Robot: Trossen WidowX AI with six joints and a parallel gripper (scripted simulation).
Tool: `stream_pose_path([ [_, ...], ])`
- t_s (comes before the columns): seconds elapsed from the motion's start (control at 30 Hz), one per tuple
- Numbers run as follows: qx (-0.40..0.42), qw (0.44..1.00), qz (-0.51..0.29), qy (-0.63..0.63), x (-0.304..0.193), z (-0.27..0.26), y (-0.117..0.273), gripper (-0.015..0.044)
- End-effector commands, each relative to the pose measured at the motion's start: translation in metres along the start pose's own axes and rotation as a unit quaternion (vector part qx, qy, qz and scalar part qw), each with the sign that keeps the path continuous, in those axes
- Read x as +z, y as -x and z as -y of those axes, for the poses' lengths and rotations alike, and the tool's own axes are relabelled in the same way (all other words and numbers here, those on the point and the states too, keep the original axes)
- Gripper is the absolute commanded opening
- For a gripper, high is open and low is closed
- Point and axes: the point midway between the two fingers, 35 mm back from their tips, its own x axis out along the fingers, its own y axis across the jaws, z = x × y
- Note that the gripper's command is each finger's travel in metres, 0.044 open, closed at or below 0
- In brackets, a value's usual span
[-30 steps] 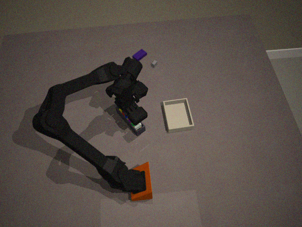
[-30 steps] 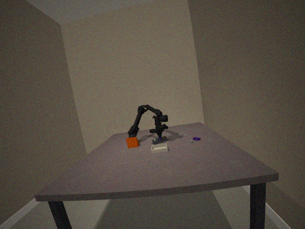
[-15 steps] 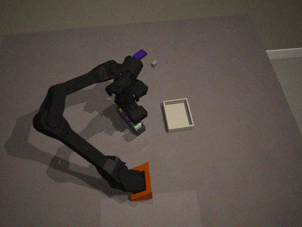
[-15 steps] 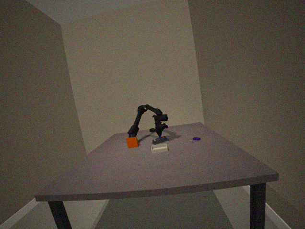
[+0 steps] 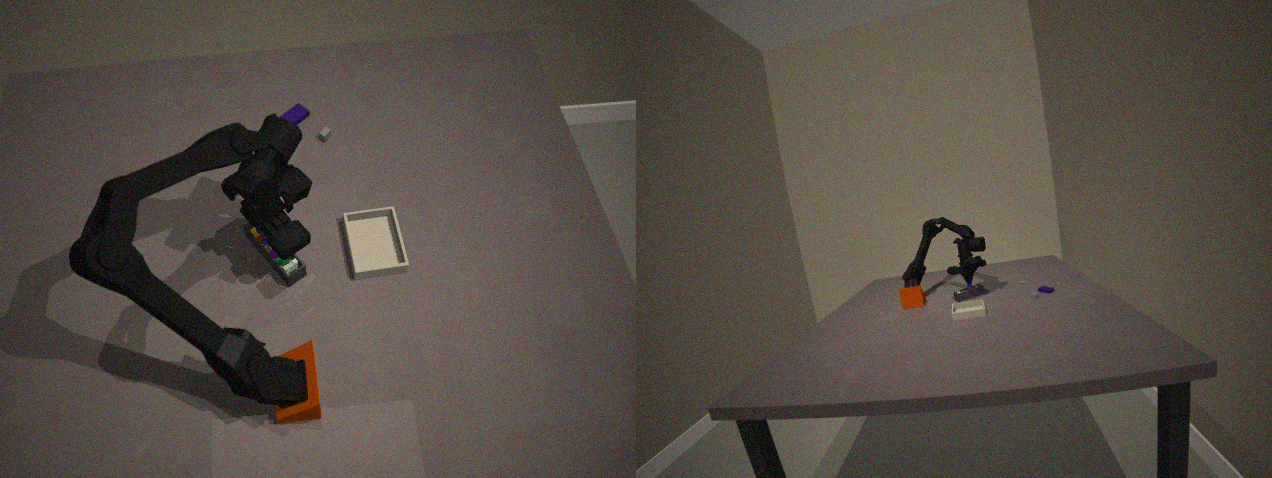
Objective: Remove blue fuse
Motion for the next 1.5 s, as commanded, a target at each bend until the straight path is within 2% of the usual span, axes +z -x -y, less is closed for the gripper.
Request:
stream_pose_path([
  [0.0, -0.001, 1.000, 0.003, 0.004, 0.000, -0.001, 0.004, 0.0000],
  [1.2, -0.001, 1.000, 0.003, 0.003, 0.001, 0.000, 0.034, 0.0000],
  [1.47, -0.002, 1.000, 0.008, 0.002, 0.038, 0.015, 0.039, 0.0000],
])
